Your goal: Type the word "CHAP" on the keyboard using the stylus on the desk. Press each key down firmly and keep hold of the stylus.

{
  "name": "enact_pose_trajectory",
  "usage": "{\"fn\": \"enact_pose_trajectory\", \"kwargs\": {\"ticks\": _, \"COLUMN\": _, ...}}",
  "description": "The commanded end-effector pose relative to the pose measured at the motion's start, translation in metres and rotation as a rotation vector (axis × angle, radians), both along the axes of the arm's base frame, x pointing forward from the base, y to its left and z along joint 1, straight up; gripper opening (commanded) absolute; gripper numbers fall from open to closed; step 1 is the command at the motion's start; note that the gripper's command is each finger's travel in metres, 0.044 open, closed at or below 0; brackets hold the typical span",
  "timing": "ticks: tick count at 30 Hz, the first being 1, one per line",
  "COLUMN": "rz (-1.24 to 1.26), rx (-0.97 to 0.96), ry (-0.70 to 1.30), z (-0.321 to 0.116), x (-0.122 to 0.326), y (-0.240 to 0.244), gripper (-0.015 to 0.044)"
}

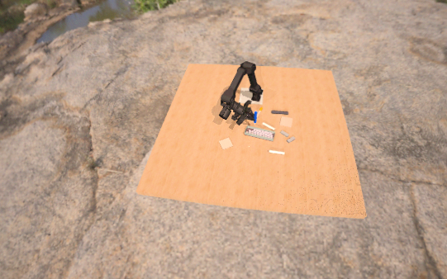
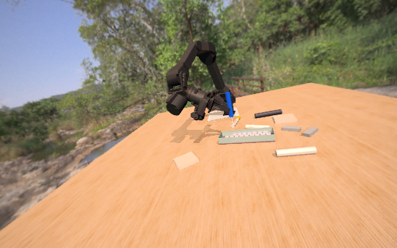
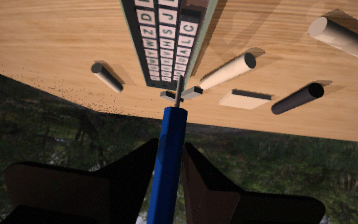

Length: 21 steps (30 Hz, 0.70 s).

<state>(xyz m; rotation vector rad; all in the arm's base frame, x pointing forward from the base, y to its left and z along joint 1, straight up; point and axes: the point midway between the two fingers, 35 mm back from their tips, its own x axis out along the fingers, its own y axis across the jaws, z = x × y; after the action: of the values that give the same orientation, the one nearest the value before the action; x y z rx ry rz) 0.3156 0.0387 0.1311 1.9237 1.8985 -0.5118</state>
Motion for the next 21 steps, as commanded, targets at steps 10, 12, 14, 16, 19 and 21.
{"fn": "enact_pose_trajectory", "kwargs": {"ticks": 10, "rz": 0.001, "rx": 0.006, "ry": -0.004, "z": -0.029, "x": 0.000, "y": 0.000, "gripper": 0.0000}}
{"fn": "enact_pose_trajectory", "kwargs": {"ticks": 12, "rz": 0.001, "rx": 0.006, "ry": -0.004, "z": -0.030, "x": 0.002, "y": 0.000, "gripper": 0.0053}}
{"fn": "enact_pose_trajectory", "kwargs": {"ticks": 14, "rz": 0.001, "rx": 0.006, "ry": -0.004, "z": -0.031, "x": 0.002, "y": 0.000, "gripper": 0.0081}}
{"fn": "enact_pose_trajectory", "kwargs": {"ticks": 16, "rz": 0.001, "rx": 0.006, "ry": -0.004, "z": -0.031, "x": 0.002, "y": 0.000, "gripper": 0.0081}}
{"fn": "enact_pose_trajectory", "kwargs": {"ticks": 19, "rz": 0.001, "rx": 0.006, "ry": -0.004, "z": -0.032, "x": 0.002, "y": 0.000, "gripper": 0.0081}}
{"fn": "enact_pose_trajectory", "kwargs": {"ticks": 21, "rz": 0.001, "rx": 0.006, "ry": -0.004, "z": -0.034, "x": 0.002, "y": 0.000, "gripper": 0.0081}}
